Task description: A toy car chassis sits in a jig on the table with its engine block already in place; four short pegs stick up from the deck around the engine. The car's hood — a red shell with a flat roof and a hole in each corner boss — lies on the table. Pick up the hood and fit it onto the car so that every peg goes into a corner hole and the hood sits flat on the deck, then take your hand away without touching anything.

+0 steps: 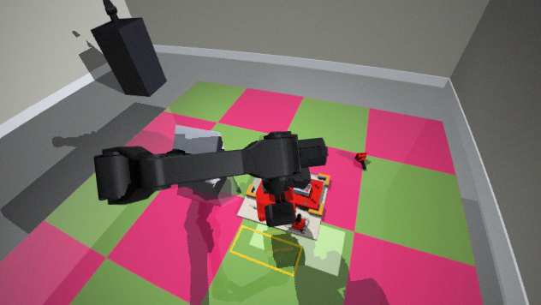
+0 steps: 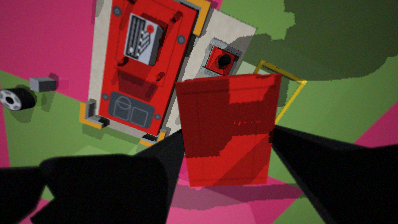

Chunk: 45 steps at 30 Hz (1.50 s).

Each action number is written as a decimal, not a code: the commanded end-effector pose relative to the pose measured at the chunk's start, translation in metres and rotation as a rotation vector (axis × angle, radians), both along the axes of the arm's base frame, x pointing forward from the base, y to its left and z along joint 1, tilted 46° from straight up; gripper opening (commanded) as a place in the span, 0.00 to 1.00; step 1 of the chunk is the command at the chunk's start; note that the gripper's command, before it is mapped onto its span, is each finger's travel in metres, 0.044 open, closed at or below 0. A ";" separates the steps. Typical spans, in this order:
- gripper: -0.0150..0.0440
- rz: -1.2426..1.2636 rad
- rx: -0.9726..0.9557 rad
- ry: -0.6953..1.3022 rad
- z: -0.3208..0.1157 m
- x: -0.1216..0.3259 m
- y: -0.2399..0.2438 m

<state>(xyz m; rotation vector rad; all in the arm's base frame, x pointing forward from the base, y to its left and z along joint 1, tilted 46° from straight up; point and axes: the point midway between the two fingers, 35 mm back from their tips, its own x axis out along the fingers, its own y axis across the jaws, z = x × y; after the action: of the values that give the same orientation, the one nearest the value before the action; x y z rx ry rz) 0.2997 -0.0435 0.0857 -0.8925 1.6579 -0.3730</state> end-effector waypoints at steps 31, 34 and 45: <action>0.25 -0.340 -0.051 -0.328 -0.095 0.057 0.080; 0.25 -0.342 -0.051 -0.329 -0.095 0.056 0.079; 0.25 -0.342 -0.051 -0.330 -0.106 0.056 0.066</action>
<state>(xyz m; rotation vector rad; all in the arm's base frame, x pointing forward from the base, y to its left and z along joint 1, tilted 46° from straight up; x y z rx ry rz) 0.3552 0.0230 -0.0190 -0.5367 1.4996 -0.7612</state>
